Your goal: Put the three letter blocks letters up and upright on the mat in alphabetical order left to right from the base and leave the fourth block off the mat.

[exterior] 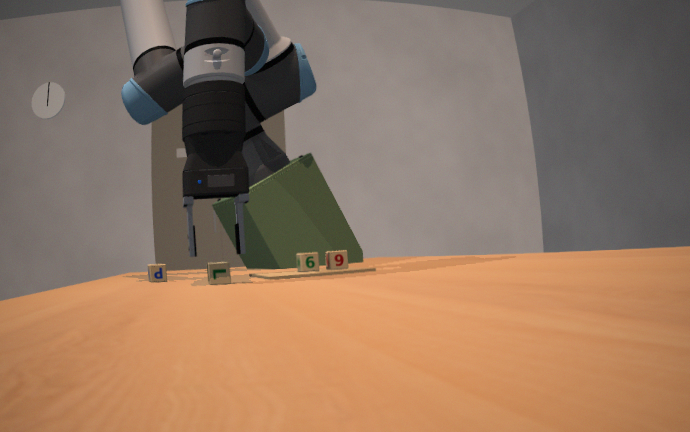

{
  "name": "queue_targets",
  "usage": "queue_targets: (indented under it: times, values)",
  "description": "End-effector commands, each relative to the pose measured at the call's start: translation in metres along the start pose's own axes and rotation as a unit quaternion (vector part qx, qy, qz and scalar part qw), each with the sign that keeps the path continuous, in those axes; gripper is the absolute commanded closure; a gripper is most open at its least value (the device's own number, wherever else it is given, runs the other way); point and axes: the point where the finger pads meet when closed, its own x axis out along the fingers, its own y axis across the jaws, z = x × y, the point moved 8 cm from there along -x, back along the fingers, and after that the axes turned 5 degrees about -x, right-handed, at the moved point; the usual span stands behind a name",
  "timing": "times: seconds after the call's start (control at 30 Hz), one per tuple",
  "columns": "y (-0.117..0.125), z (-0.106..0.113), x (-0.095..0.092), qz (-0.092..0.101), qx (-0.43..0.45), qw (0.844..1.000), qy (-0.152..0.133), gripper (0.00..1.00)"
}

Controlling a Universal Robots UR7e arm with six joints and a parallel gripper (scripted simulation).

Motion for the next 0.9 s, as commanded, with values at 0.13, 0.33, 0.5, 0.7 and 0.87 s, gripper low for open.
queue_targets:
  times: [0.13,0.33,0.5,0.7,0.87]
  values:
    - [-0.002,0.001,0.011,0.0,0.001,1.0,-0.001,0.0]
    - [-0.002,0.001,0.019,0.0,0.001,1.0,0.0,0.0]
    - [-0.002,0.001,0.028,0.0,0.001,1.0,-0.001,0.0]
    - [-0.001,0.001,0.033,0.0,0.001,1.0,0.0,0.0]
    - [-0.001,0.001,0.032,0.0,0.0,1.0,-0.001,0.0]
